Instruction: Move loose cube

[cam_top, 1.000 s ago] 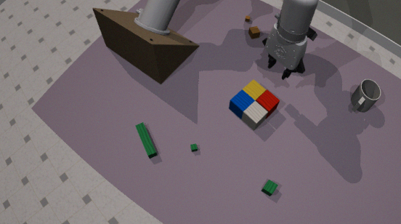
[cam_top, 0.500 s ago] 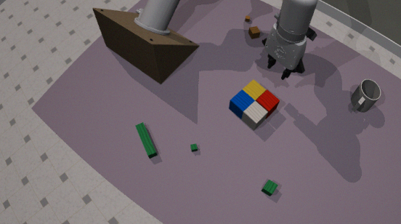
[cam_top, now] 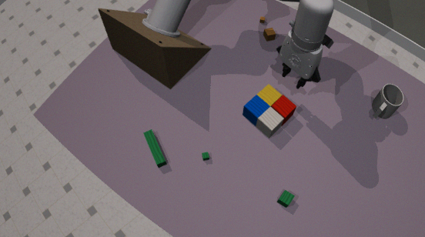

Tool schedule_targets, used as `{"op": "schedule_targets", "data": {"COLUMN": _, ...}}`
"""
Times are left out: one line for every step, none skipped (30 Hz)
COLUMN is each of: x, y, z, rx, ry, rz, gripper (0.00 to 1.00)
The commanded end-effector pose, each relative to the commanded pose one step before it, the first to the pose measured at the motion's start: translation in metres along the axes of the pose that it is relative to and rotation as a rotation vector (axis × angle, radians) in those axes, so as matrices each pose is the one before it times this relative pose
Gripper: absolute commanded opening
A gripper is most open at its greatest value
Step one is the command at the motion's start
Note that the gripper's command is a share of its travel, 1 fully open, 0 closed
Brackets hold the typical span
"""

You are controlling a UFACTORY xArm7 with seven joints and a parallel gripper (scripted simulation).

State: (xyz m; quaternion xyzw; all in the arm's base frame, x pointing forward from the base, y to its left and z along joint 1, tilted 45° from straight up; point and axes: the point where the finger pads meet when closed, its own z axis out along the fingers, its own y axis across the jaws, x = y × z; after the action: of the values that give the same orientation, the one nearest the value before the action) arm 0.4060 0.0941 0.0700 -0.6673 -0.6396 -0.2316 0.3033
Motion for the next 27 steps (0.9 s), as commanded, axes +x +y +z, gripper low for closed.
{"op": "schedule_targets", "data": {"x": -0.00053, "y": 0.00154, "z": 0.00780, "rx": -0.00486, "ry": -0.00080, "rz": 0.00030, "gripper": 0.49}}
{"op": "schedule_targets", "data": {"x": 0.00002, "y": -0.00001, "z": 0.00296, "rx": 0.00000, "ry": 0.00001, "rz": -0.00001, "gripper": 0.49}}
{"op": "schedule_targets", "data": {"x": 0.00000, "y": 0.00000, "z": 0.00000, "rx": 0.00000, "ry": 0.00000, "rz": 0.00000, "gripper": 0.49}}
{"op": "schedule_targets", "data": {"x": 0.00000, "y": 0.00000, "z": 0.00000, "rx": 0.00000, "ry": 0.00000, "rz": 0.00000, "gripper": 0.49}}
{"op": "schedule_targets", "data": {"x": 0.00001, "y": -0.00001, "z": 0.00301, "rx": 0.00000, "ry": 0.00000, "rz": 0.00000, "gripper": 0.49}}
{"op": "schedule_targets", "data": {"x": 0.00001, "y": -0.00002, "z": 0.00306, "rx": 0.00000, "ry": -0.00001, "rz": 0.00001, "gripper": 0.49}}
{"op": "schedule_targets", "data": {"x": 0.00002, "y": 0.00000, "z": 0.00307, "rx": 0.00000, "ry": 0.00001, "rz": -0.00001, "gripper": 0.49}}
{"op": "schedule_targets", "data": {"x": 0.00001, "y": -0.00001, "z": 0.00309, "rx": 0.00000, "ry": 0.00000, "rz": 0.00000, "gripper": 0.49}}
{"op": "schedule_targets", "data": {"x": 0.00001, "y": -0.00001, "z": 0.00309, "rx": 0.00000, "ry": 0.00000, "rz": 0.00000, "gripper": 0.49}}
{"op": "schedule_targets", "data": {"x": 0.00002, "y": -0.00001, "z": 0.00307, "rx": 0.00000, "ry": 0.00001, "rz": -0.00001, "gripper": 0.49}}
{"op": "schedule_targets", "data": {"x": 0.00001, "y": -0.00001, "z": 0.00305, "rx": 0.00000, "ry": 0.00000, "rz": 0.00001, "gripper": 0.49}}
{"op": "schedule_targets", "data": {"x": 0.00001, "y": -0.00001, "z": 0.00301, "rx": 0.00000, "ry": 0.00000, "rz": 0.00000, "gripper": 0.49}}
{"op": "schedule_targets", "data": {"x": 0.00001, "y": -0.00001, "z": 0.00296, "rx": 0.00000, "ry": 0.00000, "rz": 0.00000, "gripper": 0.49}}
{"op": "schedule_targets", "data": {"x": 0.00001, "y": -0.00002, "z": 0.00290, "rx": 0.00000, "ry": -0.00001, "rz": 0.00001, "gripper": 0.49}}
{"op": "schedule_targets", "data": {"x": 0.00002, "y": 0.00000, "z": 0.00283, "rx": 0.00000, "ry": 0.00001, "rz": -0.00001, "gripper": 0.49}}
{"op": "schedule_targets", "data": {"x": 0.00001, "y": -0.00001, "z": 0.00274, "rx": 0.00000, "ry": 0.00000, "rz": 0.00000, "gripper": 0.49}}
{"op": "schedule_targets", "data": {"x": 0.00001, "y": -0.00001, "z": 0.00265, "rx": 0.00000, "ry": 0.00000, "rz": 0.00000, "gripper": 0.49}}
{"op": "schedule_targets", "data": {"x": 0.00001, "y": -0.00001, "z": 0.00254, "rx": 0.00000, "ry": 0.00000, "rz": 0.00000, "gripper": 0.49}}
{"op": "schedule_targets", "data": {"x": 0.00001, "y": -0.00001, "z": 0.00243, "rx": 0.00000, "ry": 0.00000, "rz": 0.00000, "gripper": 0.49}}
{"op": "schedule_targets", "data": {"x": 0.00000, "y": 0.00000, "z": 0.00000, "rx": 0.00000, "ry": 0.00000, "rz": 0.00000, "gripper": 0.49}}
{"op": "schedule_targets", "data": {"x": 0.00000, "y": 0.00000, "z": 0.00000, "rx": 0.00000, "ry": 0.00000, "rz": 0.00000, "gripper": 0.49}}
{"op": "schedule_targets", "data": {"x": 0.00001, "y": -0.00001, "z": 0.00231, "rx": 0.00000, "ry": 0.00000, "rz": 0.00000, "gripper": 0.49}}
{"op": "schedule_targets", "data": {"x": 0.00001, "y": -0.00001, "z": 0.00218, "rx": 0.00000, "ry": 0.00000, "rz": 0.00000, "gripper": 0.49}}
{"op": "schedule_targets", "data": {"x": 0.00001, "y": -0.00001, "z": 0.00205, "rx": 0.00000, "ry": 0.00000, "rz": 0.00000, "gripper": 0.49}}
{"op": "schedule_targets", "data": {"x": 0.00001, "y": 0.00000, "z": 0.00190, "rx": 0.00000, "ry": 0.00000, "rz": -0.00001, "gripper": 0.49}}
{"op": "schedule_targets", "data": {"x": 0.00000, "y": -0.00001, "z": 0.00176, "rx": 0.00000, "ry": 0.00000, "rz": 0.00001, "gripper": 0.49}}
{"op": "schedule_targets", "data": {"x": 0.00001, "y": 0.00000, "z": 0.00161, "rx": 0.00000, "ry": 0.00000, "rz": -0.00001, "gripper": 0.49}}
